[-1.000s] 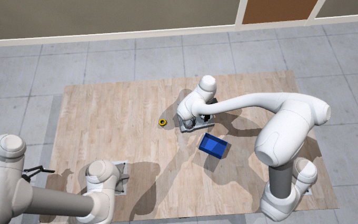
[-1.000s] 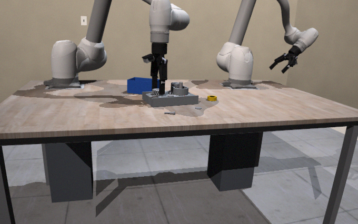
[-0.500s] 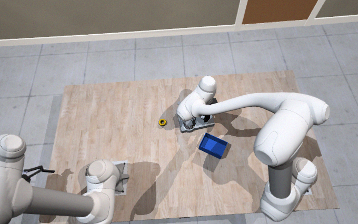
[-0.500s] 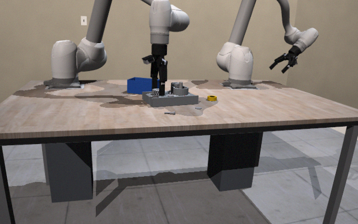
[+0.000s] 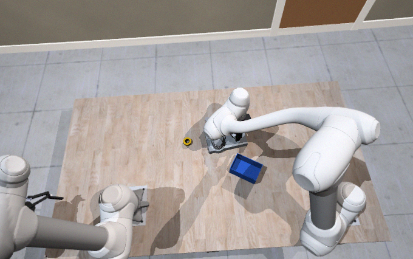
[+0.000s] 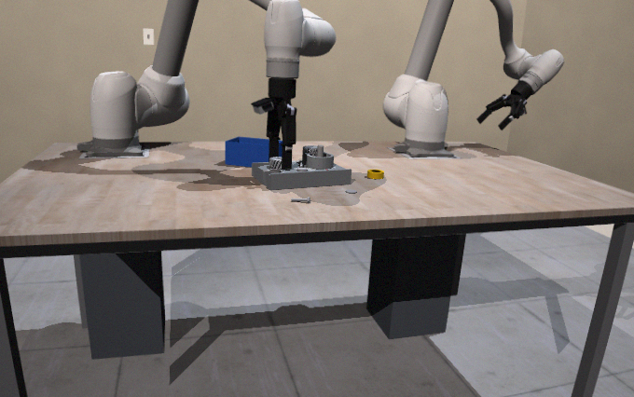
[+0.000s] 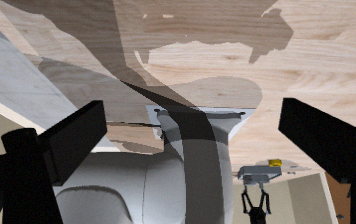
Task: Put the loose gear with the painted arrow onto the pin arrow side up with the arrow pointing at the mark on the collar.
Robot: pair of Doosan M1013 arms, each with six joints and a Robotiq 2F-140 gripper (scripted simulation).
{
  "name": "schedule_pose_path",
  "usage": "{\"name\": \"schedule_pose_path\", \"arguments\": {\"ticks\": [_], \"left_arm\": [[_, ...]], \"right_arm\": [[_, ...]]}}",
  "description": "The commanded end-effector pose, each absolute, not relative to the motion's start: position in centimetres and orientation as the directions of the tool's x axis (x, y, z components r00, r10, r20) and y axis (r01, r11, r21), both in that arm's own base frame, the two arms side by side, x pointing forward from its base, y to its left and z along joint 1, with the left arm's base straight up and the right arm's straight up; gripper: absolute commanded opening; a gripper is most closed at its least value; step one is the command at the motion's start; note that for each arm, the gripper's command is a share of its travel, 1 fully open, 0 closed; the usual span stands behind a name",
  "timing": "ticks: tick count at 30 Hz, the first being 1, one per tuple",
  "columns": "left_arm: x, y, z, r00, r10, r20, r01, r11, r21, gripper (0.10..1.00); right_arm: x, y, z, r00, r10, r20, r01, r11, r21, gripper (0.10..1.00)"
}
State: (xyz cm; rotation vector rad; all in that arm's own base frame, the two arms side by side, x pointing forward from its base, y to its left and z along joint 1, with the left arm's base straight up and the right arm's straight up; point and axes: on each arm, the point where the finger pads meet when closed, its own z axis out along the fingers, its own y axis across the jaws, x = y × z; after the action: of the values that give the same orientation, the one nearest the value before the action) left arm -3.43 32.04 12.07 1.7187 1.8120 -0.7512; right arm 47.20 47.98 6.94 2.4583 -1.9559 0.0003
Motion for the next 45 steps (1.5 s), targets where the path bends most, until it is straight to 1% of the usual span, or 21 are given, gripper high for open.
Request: {"name": "schedule_pose_path", "arguments": {"ticks": [1,22,23,45], "left_arm": [[-3.44,32.06,12.1,-0.053,0.706,-0.706,0.999,0.037,-0.038,1.0],[-3.44,32.06,12.1,-0.053,0.706,-0.706,0.999,0.037,-0.038,1.0],[-3.44,32.06,12.1,-0.053,0.706,-0.706,0.999,0.037,-0.038,1.0],[-3.44,32.06,12.1,-0.053,0.706,-0.706,0.999,0.037,-0.038,1.0]], "right_arm": [[47.23,48.02,7.03,0.225,-0.974,-0.001,-0.974,-0.225,-0.001,0.56],[47.23,48.02,7.03,0.225,-0.974,-0.001,-0.974,-0.225,-0.001,0.56],[47.23,48.02,7.03,0.225,-0.974,-0.001,-0.974,-0.225,-0.001,0.099],[47.23,48.02,7.03,0.225,-0.974,-0.001,-0.974,-0.225,-0.001,0.099]]}}
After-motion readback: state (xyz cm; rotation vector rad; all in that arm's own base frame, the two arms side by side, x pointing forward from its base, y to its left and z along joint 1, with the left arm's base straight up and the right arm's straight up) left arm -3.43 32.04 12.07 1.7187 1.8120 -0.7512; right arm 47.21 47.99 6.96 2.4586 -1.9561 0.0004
